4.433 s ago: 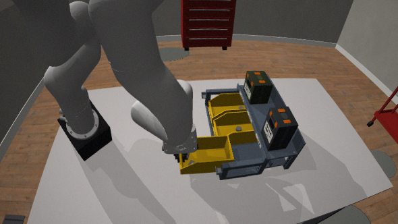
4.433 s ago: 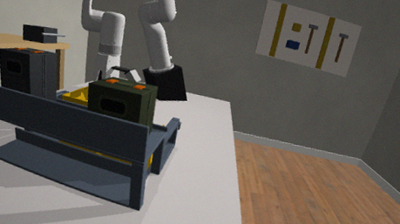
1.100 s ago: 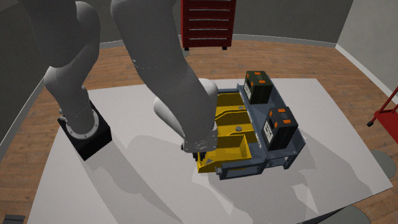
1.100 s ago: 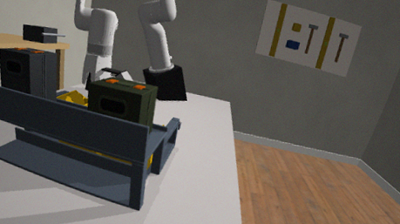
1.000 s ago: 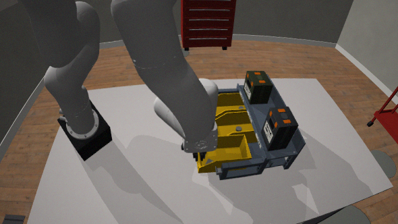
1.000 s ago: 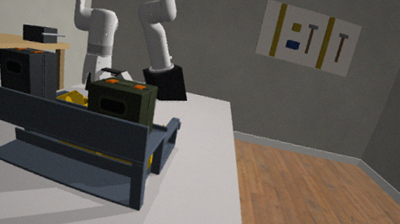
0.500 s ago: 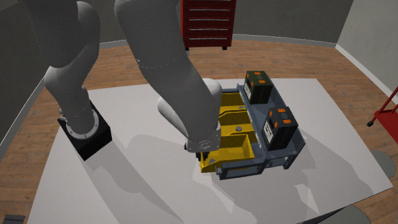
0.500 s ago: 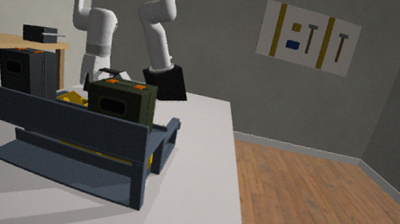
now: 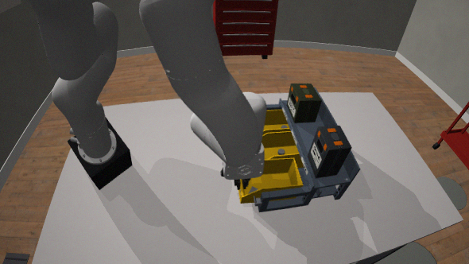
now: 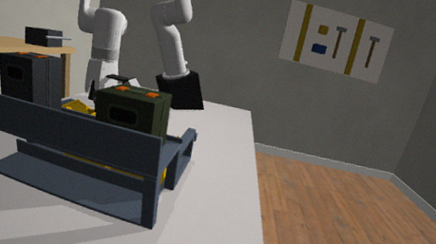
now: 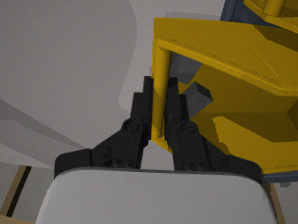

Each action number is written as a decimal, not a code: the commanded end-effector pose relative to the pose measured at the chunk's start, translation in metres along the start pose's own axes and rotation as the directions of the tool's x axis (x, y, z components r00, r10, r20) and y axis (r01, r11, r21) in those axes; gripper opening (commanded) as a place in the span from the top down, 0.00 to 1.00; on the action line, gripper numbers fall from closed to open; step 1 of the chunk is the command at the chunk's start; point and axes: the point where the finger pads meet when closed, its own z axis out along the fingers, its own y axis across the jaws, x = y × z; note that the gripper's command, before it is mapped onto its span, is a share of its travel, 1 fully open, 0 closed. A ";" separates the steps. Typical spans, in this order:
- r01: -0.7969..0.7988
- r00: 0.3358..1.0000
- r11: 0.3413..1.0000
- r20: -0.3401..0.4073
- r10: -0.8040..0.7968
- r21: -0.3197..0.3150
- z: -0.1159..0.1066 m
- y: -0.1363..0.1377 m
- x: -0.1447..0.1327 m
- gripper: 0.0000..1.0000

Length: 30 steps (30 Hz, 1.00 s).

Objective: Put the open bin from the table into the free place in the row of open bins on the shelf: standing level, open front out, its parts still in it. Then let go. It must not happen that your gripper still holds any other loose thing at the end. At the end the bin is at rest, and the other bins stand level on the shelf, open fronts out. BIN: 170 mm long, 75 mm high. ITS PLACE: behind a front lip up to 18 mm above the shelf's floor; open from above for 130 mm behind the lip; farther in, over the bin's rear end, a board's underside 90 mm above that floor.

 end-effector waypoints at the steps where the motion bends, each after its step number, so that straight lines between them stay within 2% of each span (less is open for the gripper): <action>1: 0.000 1.000 1.000 0.000 0.000 -0.003 -0.001 0.001 0.000 1.00; 7: 0.000 1.000 1.000 0.000 0.000 -0.003 -0.001 0.011 0.000 1.00; 30: 0.000 1.000 1.000 0.000 0.000 -0.003 -0.001 0.021 0.000 1.00</action>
